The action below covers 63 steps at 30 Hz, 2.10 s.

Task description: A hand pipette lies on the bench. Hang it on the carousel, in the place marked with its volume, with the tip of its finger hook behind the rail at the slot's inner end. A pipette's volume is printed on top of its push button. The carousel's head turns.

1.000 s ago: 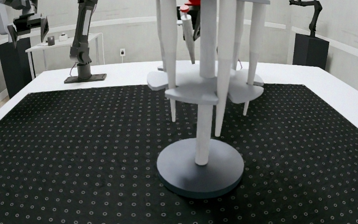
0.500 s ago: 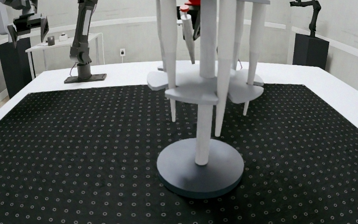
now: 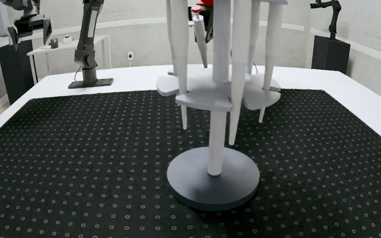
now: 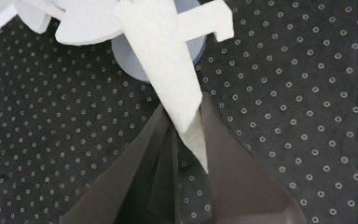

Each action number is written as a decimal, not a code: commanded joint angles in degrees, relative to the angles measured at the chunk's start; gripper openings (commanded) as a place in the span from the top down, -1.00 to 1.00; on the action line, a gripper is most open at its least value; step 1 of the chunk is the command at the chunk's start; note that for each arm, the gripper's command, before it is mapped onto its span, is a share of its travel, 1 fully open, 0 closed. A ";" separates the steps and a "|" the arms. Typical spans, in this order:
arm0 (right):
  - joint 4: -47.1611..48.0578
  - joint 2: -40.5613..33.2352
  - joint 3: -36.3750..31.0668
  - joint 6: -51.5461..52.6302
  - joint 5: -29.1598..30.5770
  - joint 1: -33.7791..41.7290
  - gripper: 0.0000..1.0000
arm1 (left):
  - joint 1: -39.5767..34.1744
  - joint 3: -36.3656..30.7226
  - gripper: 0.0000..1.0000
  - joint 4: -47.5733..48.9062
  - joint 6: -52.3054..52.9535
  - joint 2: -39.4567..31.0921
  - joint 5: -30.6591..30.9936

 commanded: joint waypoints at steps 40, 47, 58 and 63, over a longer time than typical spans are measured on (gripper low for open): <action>0.48 0.36 1.13 -0.32 -0.93 -0.53 -1.00 | 0.16 -7.09 0.77 24.48 3.37 -2.31 -1.71; 0.48 0.36 1.13 -0.32 -0.93 -0.53 -1.00 | 0.16 -7.08 0.77 24.49 3.37 -2.29 -1.71; 0.48 0.36 1.13 -0.32 -0.93 -0.53 -1.00 | 0.16 -7.07 0.77 24.50 3.37 -2.28 -1.70; 0.48 0.36 1.13 -0.32 -0.93 -0.53 -1.00 | 0.16 -7.07 0.77 24.50 3.37 -2.28 -1.70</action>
